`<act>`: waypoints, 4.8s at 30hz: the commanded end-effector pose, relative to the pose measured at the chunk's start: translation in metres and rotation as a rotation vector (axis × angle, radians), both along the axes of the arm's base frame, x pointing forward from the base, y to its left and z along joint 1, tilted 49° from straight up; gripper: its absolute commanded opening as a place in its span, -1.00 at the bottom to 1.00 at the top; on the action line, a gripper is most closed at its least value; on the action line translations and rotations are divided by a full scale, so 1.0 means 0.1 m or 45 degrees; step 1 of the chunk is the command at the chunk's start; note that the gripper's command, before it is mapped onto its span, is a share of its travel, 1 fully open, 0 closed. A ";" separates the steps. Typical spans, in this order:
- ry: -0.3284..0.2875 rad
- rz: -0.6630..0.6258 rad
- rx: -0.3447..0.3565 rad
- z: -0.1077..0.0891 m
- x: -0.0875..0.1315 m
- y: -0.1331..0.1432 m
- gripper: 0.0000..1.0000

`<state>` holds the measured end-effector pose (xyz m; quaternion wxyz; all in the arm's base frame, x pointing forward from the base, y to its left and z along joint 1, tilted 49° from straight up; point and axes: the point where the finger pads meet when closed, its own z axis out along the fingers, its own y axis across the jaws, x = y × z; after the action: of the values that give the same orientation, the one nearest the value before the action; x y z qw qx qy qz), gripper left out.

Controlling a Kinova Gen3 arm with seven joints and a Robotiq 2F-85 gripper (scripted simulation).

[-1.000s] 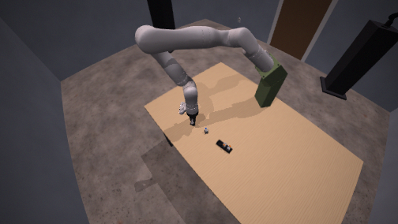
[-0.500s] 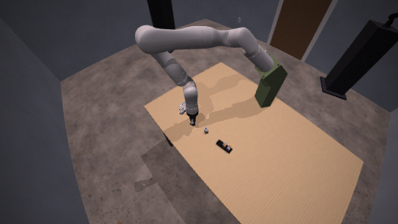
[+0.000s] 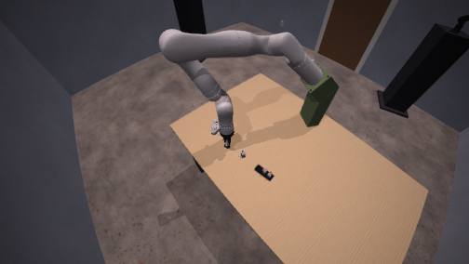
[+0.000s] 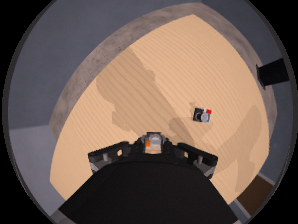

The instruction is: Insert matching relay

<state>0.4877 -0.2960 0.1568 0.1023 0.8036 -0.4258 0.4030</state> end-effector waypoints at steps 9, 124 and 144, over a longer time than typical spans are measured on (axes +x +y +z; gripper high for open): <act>0.007 -0.001 0.004 0.16 -0.16 0.14 -1.00; -0.407 -0.534 0.462 -0.57 0.07 2.35 -1.00; -0.415 -0.531 0.468 -0.63 0.17 2.31 -1.00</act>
<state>0.5005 -0.0635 0.0966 -0.0320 0.6309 -0.6567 0.4118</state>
